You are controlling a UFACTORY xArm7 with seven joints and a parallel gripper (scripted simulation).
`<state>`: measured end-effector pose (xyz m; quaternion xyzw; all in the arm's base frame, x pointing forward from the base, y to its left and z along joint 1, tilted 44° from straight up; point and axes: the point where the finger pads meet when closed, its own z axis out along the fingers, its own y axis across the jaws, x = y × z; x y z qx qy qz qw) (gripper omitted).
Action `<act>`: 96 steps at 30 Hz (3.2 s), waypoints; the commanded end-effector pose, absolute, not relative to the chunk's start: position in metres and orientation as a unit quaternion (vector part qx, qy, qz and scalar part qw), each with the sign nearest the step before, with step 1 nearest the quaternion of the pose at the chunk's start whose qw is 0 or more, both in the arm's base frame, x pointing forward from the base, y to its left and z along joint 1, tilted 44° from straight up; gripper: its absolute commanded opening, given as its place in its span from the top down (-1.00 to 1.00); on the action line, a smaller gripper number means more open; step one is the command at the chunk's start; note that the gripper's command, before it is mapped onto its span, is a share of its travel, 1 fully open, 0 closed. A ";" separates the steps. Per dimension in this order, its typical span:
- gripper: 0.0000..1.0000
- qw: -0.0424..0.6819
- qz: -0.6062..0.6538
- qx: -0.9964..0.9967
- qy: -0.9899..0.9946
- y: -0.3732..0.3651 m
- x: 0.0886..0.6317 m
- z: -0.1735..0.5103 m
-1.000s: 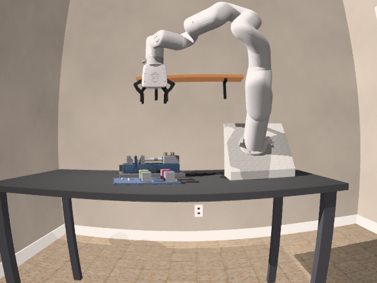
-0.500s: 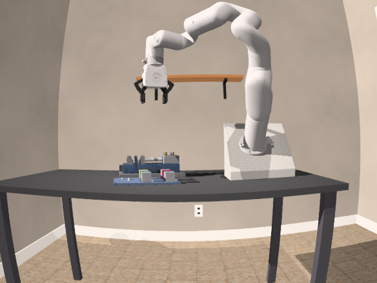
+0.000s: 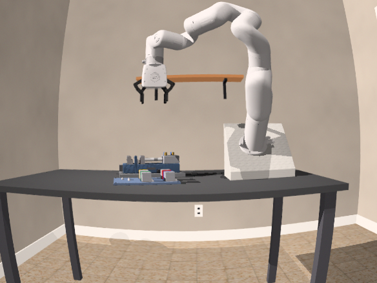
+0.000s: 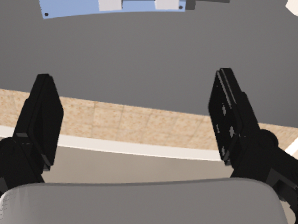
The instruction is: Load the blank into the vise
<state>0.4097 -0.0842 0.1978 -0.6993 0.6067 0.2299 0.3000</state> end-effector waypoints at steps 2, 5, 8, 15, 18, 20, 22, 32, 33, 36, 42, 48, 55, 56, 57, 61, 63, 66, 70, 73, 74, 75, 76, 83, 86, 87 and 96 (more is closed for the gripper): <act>-0.38 0.300 0.228 -0.699 0.608 -0.086 0.410 0.199; -0.38 0.300 0.228 -0.699 0.608 -0.086 0.410 0.199; -0.38 0.300 0.228 -0.699 0.608 -0.086 0.410 0.199; -0.38 0.300 0.228 -0.699 0.608 -0.086 0.410 0.199; -0.38 0.300 0.228 -0.699 0.608 -0.086 0.410 0.199; -0.38 0.300 0.228 -0.699 0.608 -0.086 0.410 0.199; -0.38 0.300 0.228 -0.699 0.608 -0.086 0.410 0.199; -0.38 0.300 0.228 -0.699 0.608 -0.086 0.410 0.199; -0.38 0.300 0.228 -0.699 0.608 -0.086 0.410 0.199; -0.38 0.300 0.228 -0.699 0.608 -0.086 0.410 0.199; -0.38 0.300 0.228 -0.699 0.608 -0.086 0.410 0.199; -0.38 0.300 0.228 -0.699 0.608 -0.086 0.410 0.199; -0.38 0.300 0.228 -0.698 0.608 -0.078 0.415 0.187; -0.38 0.300 0.228 -0.698 0.609 -0.076 0.416 0.183; -0.38 0.300 0.228 -0.698 0.609 -0.073 0.417 0.179; -0.38 0.300 0.228 -0.698 0.609 -0.063 0.423 0.162; -0.38 0.300 0.228 -0.698 0.609 -0.060 0.425 0.158; -0.38 0.300 0.228 -0.698 0.609 -0.060 0.425 0.158; -0.38 0.300 0.228 -0.698 0.609 -0.058 0.426 0.155; -0.38 0.300 0.228 -0.698 0.609 -0.050 0.430 0.142; -0.38 0.300 0.228 -0.698 0.609 -0.048 0.432 0.138; -0.38 0.300 0.228 -0.698 0.609 -0.045 0.433 0.134; -0.38 0.300 0.228 -0.698 0.609 -0.043 0.435 0.130; -0.38 0.300 0.228 -0.698 0.609 -0.035 0.439 0.118; -0.38 0.300 0.228 -0.698 0.609 -0.035 0.439 0.118; -0.38 0.300 0.228 -0.698 0.609 -0.032 0.440 0.114; -0.38 0.300 0.228 -0.698 0.609 -0.004 0.456 0.070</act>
